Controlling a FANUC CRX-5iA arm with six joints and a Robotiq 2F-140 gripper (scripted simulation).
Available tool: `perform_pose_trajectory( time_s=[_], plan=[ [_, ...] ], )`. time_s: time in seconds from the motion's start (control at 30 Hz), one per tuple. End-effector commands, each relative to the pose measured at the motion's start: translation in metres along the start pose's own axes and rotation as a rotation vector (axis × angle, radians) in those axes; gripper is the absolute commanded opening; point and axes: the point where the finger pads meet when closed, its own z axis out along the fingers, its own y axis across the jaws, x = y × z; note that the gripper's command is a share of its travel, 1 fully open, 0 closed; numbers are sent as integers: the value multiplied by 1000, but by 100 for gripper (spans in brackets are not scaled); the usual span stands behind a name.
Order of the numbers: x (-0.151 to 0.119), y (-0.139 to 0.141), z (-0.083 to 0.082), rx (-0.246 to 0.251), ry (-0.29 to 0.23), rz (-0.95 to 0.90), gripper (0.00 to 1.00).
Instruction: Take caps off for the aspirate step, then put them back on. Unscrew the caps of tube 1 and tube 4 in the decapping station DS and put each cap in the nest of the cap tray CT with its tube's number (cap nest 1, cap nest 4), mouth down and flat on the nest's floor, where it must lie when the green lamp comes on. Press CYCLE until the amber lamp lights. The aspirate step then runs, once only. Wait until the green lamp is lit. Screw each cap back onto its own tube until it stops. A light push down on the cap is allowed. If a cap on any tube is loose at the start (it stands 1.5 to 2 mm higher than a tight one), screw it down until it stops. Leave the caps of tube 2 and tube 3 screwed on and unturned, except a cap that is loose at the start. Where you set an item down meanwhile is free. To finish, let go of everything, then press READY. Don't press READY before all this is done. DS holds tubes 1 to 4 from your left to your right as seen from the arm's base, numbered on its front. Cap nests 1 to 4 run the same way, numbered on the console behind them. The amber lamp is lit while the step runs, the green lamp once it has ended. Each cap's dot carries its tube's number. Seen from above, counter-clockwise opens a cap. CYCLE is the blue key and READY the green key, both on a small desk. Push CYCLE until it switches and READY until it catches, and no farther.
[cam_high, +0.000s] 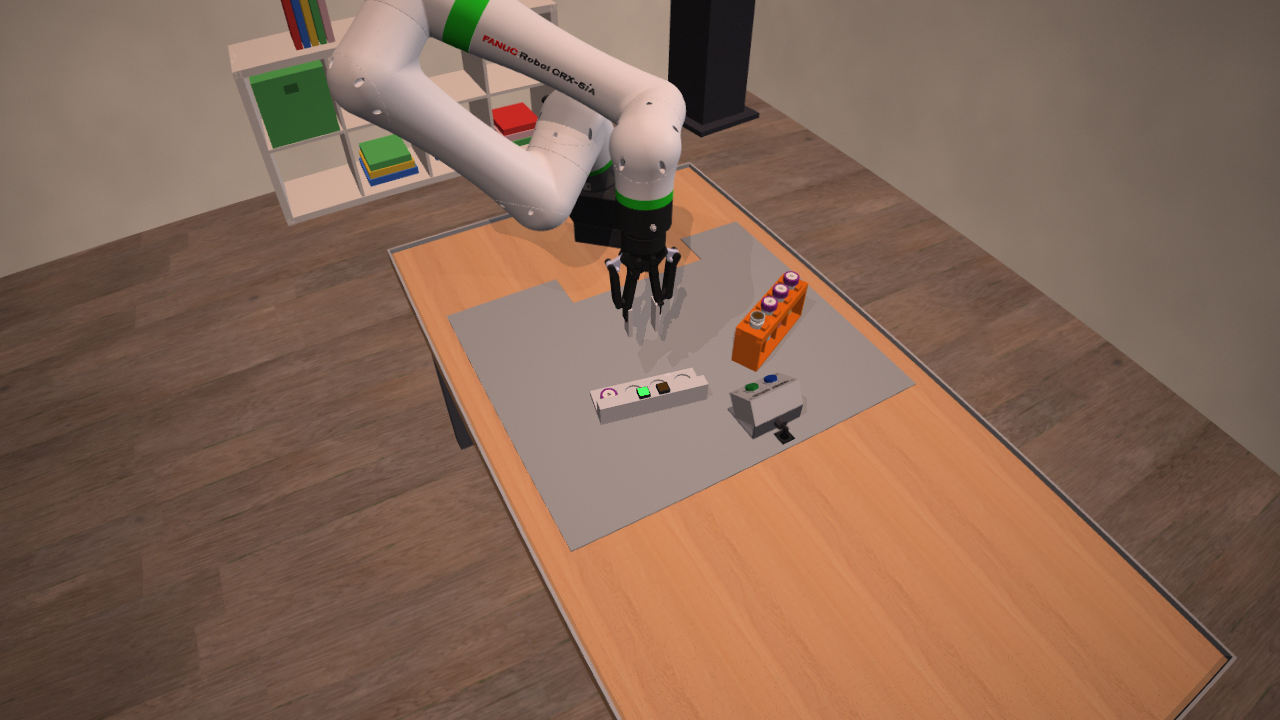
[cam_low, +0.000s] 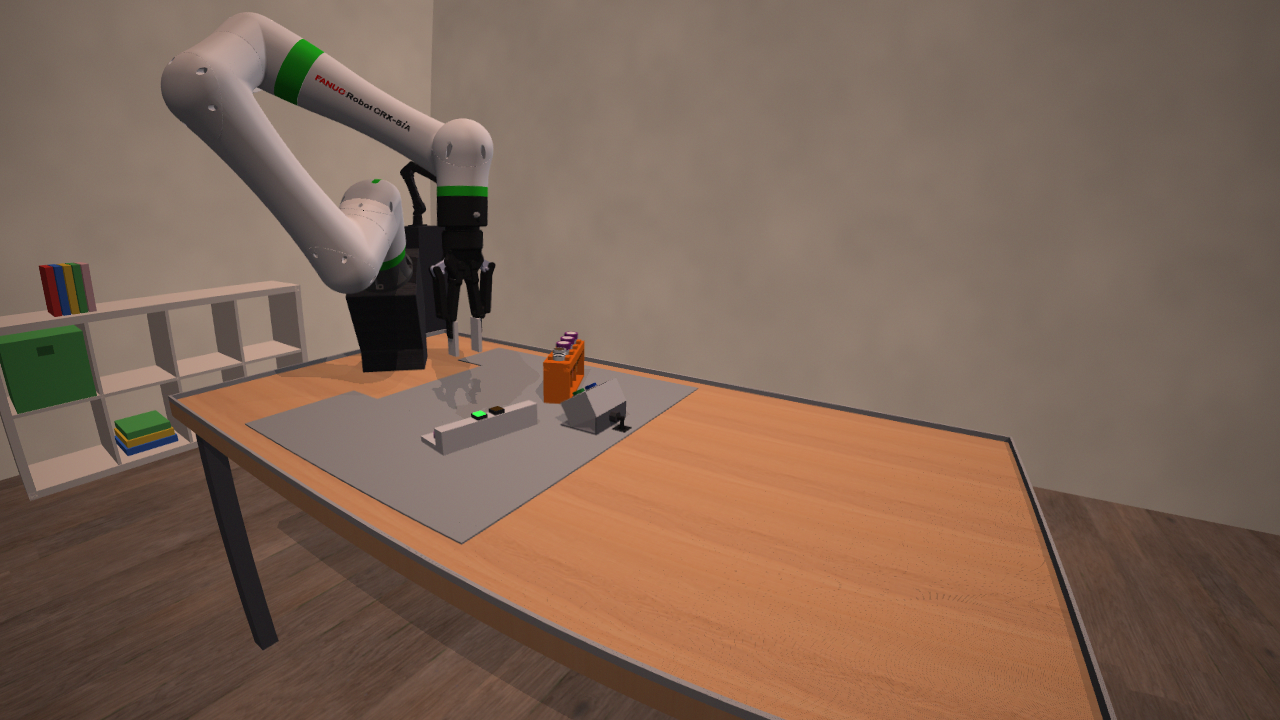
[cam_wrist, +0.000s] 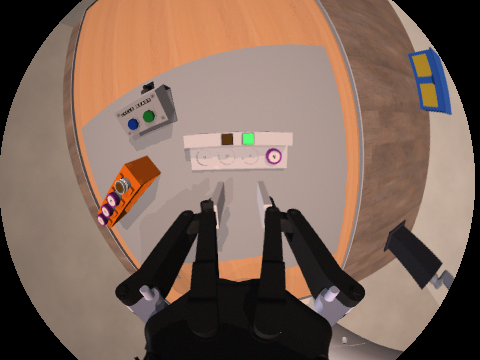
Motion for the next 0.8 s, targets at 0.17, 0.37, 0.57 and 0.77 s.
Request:
perform_pose_trajectory(
  time_s=[0.17,0.37,0.57,0.77],
  plan=[
    [18,60,1,6,-4,-3,29],
    [22,73,1,6,-4,-3,29],
    [22,73,11,6,-4,-3,29],
    [22,73,41,6,-4,-3,29]
  ],
)
